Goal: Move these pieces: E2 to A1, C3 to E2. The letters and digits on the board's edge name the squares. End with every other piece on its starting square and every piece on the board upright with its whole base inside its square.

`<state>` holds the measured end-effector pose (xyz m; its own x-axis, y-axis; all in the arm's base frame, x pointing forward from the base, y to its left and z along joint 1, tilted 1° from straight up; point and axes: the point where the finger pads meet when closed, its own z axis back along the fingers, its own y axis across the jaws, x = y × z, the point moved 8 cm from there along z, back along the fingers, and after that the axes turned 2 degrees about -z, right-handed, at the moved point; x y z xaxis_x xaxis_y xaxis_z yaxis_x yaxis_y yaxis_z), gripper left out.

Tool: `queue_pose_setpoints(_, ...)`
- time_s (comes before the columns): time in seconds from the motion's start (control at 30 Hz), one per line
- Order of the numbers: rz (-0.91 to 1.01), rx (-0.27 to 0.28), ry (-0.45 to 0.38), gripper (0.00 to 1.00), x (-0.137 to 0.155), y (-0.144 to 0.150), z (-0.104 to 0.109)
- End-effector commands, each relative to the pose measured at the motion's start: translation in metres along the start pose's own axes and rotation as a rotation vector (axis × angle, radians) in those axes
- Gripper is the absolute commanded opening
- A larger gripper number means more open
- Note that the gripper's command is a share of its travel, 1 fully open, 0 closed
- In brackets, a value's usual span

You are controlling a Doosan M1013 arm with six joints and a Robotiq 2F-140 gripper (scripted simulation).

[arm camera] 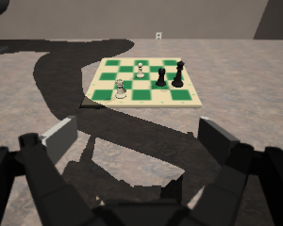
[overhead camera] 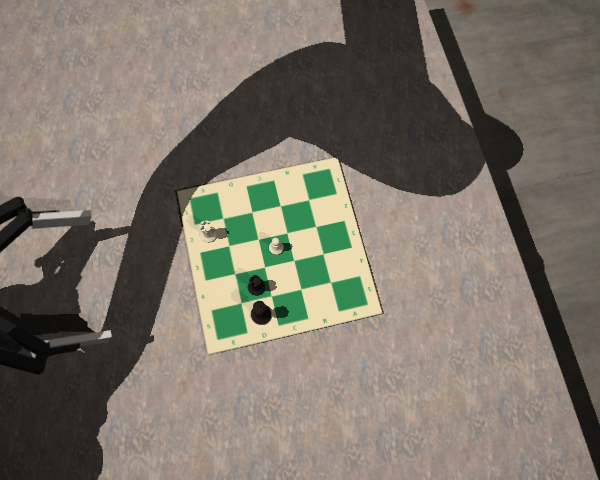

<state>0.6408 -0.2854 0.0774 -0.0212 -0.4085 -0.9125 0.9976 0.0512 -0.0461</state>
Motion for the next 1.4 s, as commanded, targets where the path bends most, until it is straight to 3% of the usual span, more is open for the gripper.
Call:
queue_pose_setpoints(0.0, 0.000, 0.000, 0.000, 1.00, 0.000, 0.000, 0.000)
queue_pose_setpoints(0.47, 0.000, 0.000, 0.000, 1.00, -0.005, 0.000, 0.002)
queue_pose_setpoints(0.9, 0.000, 0.000, 0.000, 1.00, -0.073, -0.004, 0.034)
queue_pose_setpoints(1.2, 0.000, -0.001, -0.002, 1.00, -0.081, -0.005, 0.037)
queue_pose_setpoints(1.3, -0.003, -0.036, -0.091, 1.00, -0.093, -0.005, 0.016)
queue_pose_setpoints(1.37, 0.005, -0.090, -0.251, 1.00, -0.112, -0.009, -0.017)
